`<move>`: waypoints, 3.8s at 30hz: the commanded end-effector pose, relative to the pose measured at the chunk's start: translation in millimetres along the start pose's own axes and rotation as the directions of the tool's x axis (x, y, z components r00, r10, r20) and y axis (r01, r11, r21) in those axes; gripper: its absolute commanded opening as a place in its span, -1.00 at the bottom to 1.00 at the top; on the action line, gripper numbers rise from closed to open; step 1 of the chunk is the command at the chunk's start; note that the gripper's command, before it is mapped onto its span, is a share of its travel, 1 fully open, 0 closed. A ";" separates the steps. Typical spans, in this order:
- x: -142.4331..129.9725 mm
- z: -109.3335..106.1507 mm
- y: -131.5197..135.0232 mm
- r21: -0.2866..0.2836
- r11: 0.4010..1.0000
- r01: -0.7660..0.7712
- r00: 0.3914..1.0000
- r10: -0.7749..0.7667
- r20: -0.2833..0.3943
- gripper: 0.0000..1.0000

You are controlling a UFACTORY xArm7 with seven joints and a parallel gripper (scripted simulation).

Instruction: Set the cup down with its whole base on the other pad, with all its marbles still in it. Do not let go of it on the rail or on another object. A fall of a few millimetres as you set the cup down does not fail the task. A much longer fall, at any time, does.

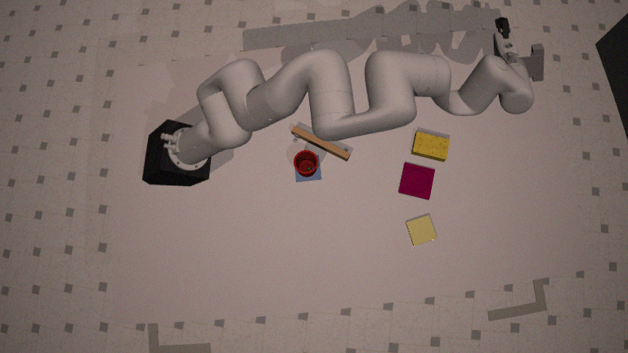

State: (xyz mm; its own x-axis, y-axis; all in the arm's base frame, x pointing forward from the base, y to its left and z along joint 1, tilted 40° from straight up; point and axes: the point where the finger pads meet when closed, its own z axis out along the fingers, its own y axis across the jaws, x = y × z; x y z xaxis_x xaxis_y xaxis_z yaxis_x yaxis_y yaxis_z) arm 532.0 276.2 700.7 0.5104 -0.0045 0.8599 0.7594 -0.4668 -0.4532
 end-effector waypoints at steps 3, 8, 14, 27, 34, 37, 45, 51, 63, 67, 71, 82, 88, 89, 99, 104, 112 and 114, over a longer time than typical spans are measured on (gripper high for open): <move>1.8 -1.5 -2.4 0.002 1.000 0.004 1.000 -0.004 -0.004 1.00; 1.8 -1.5 -2.4 0.002 1.000 0.004 1.000 -0.004 -0.004 1.00; 1.8 -1.5 -2.4 0.002 1.000 0.004 1.000 -0.004 -0.004 1.00; 14.5 -31.3 25.4 0.070 0.950 -0.303 0.928 0.311 -0.204 -1.00; 10.6 -49.5 48.0 0.133 0.862 -0.489 0.806 0.505 -0.308 -1.00; -6.4 -70.9 79.2 0.192 0.749 -0.634 0.659 0.653 -0.373 -1.00; -42.6 -93.7 116.5 0.299 0.514 -0.804 0.353 0.817 -0.457 -1.00; -68.8 -105.0 135.6 0.345 0.394 -0.852 0.201 0.854 -0.479 -1.00; -136.7 -126.9 170.6 0.434 0.138 -0.890 -0.115 0.854 -0.507 -1.00; -136.7 -126.9 170.6 0.434 0.138 -0.890 -0.115 0.854 -0.507 -1.00; -176.9 -137.4 184.7 0.476 0.014 -0.879 -0.266 0.815 -0.514 -1.00; -264.1 -157.5 203.5 0.554 -0.206 -0.807 -0.528 0.673 -0.518 -1.00; -308.4 -167.2 207.9 0.589 -0.295 -0.752 -0.631 0.580 -0.515 -1.00; -340.0 -173.8 209.2 0.622 -0.367 -0.692 -0.714 0.479 -0.511 -1.00; -474.1 -203.3 198.1 0.725 -0.514 -0.459 -0.872 0.106 -0.477 -1.00; -532.6 -217.5 184.5 0.756 -0.533 -0.380 -0.888 -0.019 -0.460 -1.00; -568.9 -226.4 173.5 0.783 -0.538 -0.312 -0.888 -0.128 -0.441 -1.00; -568.9 -226.4 173.5 0.783 -0.538 -0.312 -0.888 -0.128 -0.441 -1.00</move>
State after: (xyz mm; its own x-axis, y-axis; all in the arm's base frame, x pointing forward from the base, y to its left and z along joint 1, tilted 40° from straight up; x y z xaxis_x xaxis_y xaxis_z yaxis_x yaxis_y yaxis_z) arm 287.8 -2.7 186.7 -0.7237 -0.3346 -0.6035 -0.2603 0.9424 -0.2103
